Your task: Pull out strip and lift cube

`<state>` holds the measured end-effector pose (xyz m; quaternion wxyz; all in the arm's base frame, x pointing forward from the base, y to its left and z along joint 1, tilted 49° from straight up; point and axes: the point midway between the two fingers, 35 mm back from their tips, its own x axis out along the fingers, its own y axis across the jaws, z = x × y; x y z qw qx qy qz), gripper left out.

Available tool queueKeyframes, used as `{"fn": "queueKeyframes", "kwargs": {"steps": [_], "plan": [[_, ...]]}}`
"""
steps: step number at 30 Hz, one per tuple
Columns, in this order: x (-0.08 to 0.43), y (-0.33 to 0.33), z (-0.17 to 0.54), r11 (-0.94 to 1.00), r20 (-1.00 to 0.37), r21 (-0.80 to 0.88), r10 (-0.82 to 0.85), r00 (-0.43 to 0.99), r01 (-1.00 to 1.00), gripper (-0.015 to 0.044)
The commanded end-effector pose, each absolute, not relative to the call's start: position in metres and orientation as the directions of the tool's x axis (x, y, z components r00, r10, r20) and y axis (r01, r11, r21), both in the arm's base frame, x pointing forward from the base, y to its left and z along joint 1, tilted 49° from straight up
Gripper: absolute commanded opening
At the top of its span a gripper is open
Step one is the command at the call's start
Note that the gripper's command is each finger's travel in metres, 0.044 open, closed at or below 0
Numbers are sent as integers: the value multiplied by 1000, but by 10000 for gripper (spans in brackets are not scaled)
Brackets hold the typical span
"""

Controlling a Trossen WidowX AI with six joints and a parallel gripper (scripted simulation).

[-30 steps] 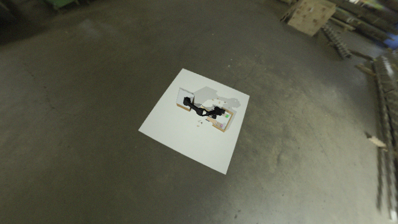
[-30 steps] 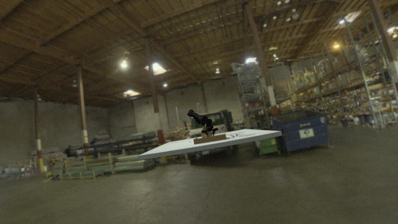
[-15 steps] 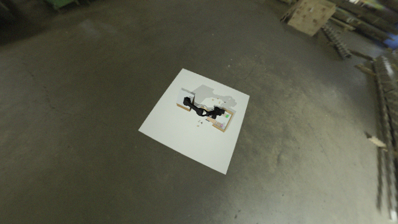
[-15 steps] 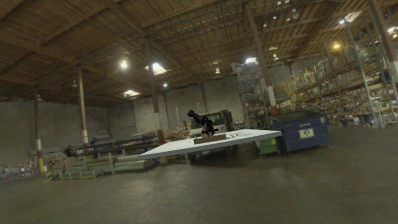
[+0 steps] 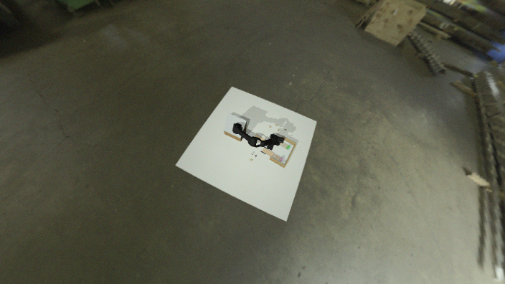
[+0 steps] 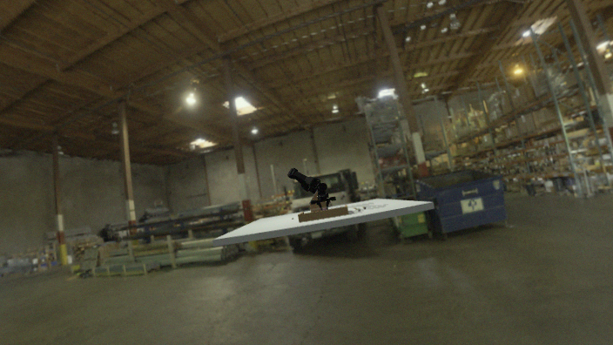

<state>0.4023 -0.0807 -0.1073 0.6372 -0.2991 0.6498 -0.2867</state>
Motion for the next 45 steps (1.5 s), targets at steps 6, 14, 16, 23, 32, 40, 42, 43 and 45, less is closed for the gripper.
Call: {"fn": "queueKeyframes", "kwargs": {"steps": [6,14,16,23,32,40,42,43,45], "plan": [[375,-63,-89,657,-657,-753,-754,2,-24,0],[357,-58,-83,656,-656,-754,-755,2,-27,0],[351,-58,-83,656,-656,-754,-755,1,-28,0],[326,-59,-82,656,-656,-754,-755,0,-29,0],[302,-60,-80,656,-656,-754,-755,0,-30,0],[303,-33,-57,657,-658,-753,-753,0,-29,0],[303,-33,-57,657,-658,-753,-753,0,-29,0],[303,-33,-57,657,-658,-753,-753,0,-29,0],[303,-33,-57,657,-658,-753,-753,0,-29,0]]}}
